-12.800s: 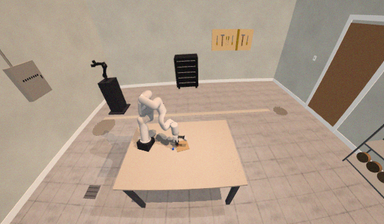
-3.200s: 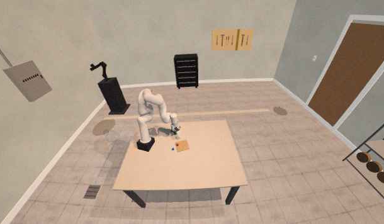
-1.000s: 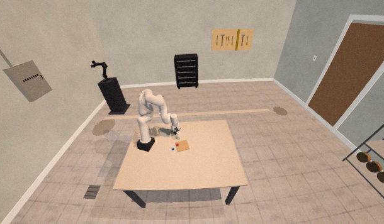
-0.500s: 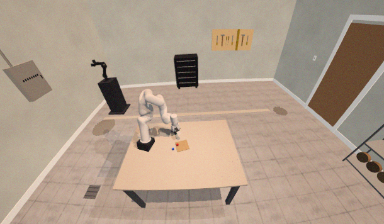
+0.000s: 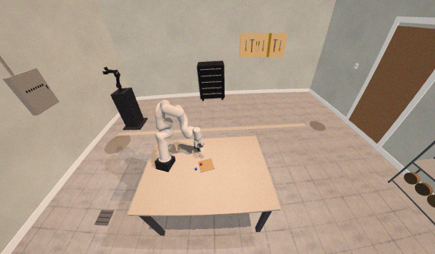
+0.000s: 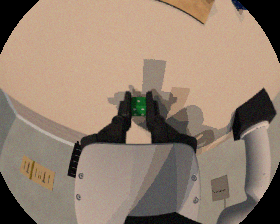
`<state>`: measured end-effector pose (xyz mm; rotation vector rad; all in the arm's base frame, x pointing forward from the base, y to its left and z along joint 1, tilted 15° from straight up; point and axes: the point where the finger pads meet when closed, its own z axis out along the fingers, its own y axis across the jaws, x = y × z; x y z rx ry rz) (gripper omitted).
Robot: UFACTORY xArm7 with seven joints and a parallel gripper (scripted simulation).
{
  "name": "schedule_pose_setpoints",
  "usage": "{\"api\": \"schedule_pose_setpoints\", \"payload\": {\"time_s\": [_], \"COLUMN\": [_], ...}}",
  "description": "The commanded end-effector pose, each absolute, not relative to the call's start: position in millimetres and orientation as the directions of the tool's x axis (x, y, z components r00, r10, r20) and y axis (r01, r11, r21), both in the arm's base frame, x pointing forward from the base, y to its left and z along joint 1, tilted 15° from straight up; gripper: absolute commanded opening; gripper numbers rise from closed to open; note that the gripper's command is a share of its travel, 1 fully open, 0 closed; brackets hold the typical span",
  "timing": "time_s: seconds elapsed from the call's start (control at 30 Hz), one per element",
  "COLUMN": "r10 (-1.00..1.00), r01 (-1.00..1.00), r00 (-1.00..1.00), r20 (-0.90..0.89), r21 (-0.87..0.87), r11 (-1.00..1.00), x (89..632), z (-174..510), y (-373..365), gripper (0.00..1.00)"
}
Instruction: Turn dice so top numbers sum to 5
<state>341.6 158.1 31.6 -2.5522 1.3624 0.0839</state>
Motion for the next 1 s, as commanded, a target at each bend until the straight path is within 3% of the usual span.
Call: {"api": "schedule_pose_setpoints", "payload": {"time_s": [0.0, 0.5, 0.97], "r10": [-0.808, -0.808, -0.808], "r01": [-0.824, -0.824, -0.823], "r00": [0.563, 0.563, 0.563], "r20": [-0.172, -0.173, -0.172], "r21": [-0.199, -0.2, -0.2], "r11": [-0.531, -0.531, -0.531], "x": [340.9, 336.7, 336.4], "z": [48.4, 107.0, 110.4], "y": [153.4, 138.0, 137.1], "gripper": [0.15, 0.15, 0.15]}}
